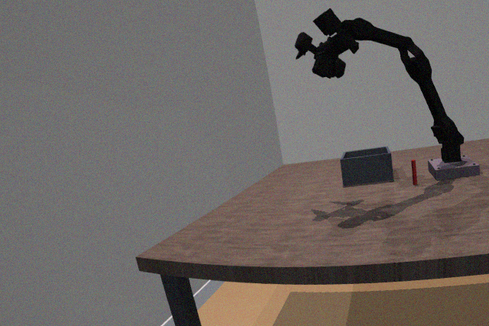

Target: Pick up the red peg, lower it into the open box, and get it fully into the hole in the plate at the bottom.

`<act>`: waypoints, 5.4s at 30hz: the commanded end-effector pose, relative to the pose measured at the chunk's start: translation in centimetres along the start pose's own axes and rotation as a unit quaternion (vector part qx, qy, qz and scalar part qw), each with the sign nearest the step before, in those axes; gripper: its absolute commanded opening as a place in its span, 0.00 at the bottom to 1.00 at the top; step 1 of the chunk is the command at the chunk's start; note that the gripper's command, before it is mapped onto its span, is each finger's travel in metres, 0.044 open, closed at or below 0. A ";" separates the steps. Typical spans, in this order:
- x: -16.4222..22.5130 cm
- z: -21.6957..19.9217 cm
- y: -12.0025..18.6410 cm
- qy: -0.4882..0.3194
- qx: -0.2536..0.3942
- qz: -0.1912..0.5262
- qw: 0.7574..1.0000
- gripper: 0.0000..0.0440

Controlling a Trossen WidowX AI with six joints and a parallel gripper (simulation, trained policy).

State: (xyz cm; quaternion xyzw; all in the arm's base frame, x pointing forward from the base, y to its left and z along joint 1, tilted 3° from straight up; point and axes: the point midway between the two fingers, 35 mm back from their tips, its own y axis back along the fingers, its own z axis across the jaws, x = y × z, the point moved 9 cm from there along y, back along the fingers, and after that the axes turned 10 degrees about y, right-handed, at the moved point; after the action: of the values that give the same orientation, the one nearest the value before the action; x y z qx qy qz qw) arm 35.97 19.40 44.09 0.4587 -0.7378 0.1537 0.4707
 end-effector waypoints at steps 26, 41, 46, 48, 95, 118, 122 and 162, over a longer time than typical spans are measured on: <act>-2.4 9.2 0.2 -0.395 -0.153 -0.103 0.900 1.00; -5.1 14.0 3.1 -0.576 -0.280 -0.099 0.761 1.00; -6.1 15.7 4.2 -0.624 -0.326 -0.081 0.706 1.00; -6.6 16.4 4.6 -0.641 -0.344 -0.071 0.683 1.00; -22.7 30.9 7.9 -0.760 -0.542 0.151 0.325 0.77; -20.2 28.8 6.8 -0.770 -0.519 0.184 0.322 0.00; -18.6 27.9 6.7 -0.779 -0.510 0.182 0.317 0.00; -9.7 26.1 -7.0 -0.850 -0.421 0.254 0.189 0.00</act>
State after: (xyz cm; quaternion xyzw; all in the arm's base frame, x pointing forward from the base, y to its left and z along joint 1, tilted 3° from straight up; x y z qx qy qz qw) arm 27.93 4.34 21.35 -0.1684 -0.7211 -0.5514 -0.3841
